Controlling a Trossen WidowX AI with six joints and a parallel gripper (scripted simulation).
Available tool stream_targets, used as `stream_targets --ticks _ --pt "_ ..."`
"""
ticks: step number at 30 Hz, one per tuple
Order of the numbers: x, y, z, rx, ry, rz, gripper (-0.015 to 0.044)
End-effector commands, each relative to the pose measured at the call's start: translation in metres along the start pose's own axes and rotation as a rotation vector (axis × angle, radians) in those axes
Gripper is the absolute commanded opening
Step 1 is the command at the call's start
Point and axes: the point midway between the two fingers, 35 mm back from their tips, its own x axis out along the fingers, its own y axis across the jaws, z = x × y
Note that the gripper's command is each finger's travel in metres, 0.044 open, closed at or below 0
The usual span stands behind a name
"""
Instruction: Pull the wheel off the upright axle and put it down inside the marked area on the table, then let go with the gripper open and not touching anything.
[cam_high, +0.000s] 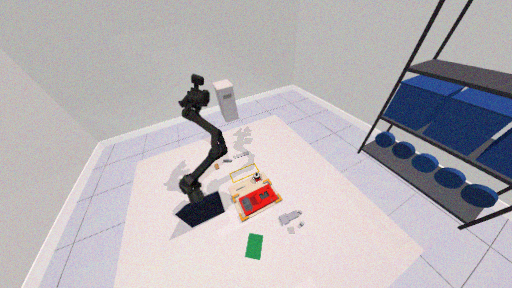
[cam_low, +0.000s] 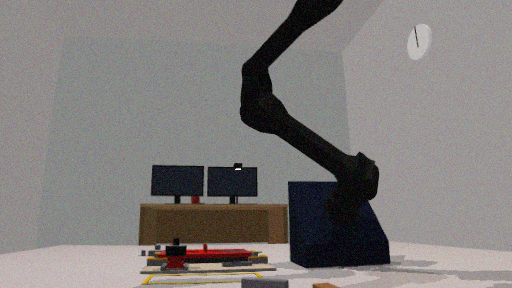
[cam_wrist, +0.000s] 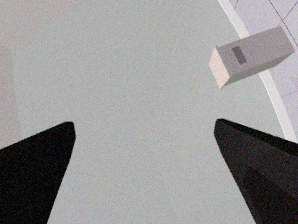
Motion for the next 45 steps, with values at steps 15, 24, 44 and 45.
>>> stream_targets --ticks 15,24,44,45 --pt "-0.026 -0.024 -0.124 -0.499 0.19 0.129 0.03" --pt "-0.033 -0.055 -0.151 -0.751 0.196 0.137 0.03" --pt "0.003 -0.219 -0.155 -1.343 0.325 -0.109 0.03" --pt "0.006 -0.227 -0.15 -1.373 0.326 -0.129 0.03"
